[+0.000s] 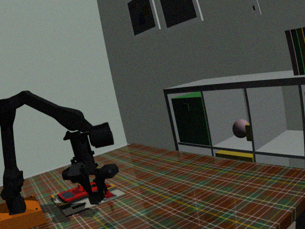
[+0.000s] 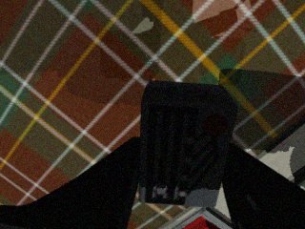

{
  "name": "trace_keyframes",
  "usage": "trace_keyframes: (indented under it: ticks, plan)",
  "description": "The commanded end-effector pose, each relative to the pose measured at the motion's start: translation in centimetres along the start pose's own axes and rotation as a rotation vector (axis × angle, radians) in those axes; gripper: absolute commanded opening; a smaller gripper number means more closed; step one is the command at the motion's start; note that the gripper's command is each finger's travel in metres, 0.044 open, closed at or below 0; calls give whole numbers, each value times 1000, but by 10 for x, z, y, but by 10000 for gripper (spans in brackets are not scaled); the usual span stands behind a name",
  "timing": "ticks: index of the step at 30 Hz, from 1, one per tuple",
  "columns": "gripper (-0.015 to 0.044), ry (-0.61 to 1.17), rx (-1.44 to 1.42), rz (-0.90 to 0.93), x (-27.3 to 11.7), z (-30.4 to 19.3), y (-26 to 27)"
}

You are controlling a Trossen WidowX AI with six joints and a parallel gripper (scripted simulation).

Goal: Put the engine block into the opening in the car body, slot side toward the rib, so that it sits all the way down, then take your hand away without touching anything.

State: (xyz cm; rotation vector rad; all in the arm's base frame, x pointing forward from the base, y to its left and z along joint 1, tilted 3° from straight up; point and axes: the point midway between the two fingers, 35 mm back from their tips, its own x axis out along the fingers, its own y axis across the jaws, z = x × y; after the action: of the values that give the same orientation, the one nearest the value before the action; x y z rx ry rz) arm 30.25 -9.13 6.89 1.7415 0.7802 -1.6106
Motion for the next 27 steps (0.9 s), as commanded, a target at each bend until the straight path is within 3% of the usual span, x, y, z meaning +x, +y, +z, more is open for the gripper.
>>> trace_keyframes:
  ticks: [1, 20, 27]
  plan:
    - [0, -3, 2, 4, -11, 0, 1]
    - [0, -4, 2, 3, -71, 2, -5]
    - [0, -3, -102, 2, -70, -7, -7]
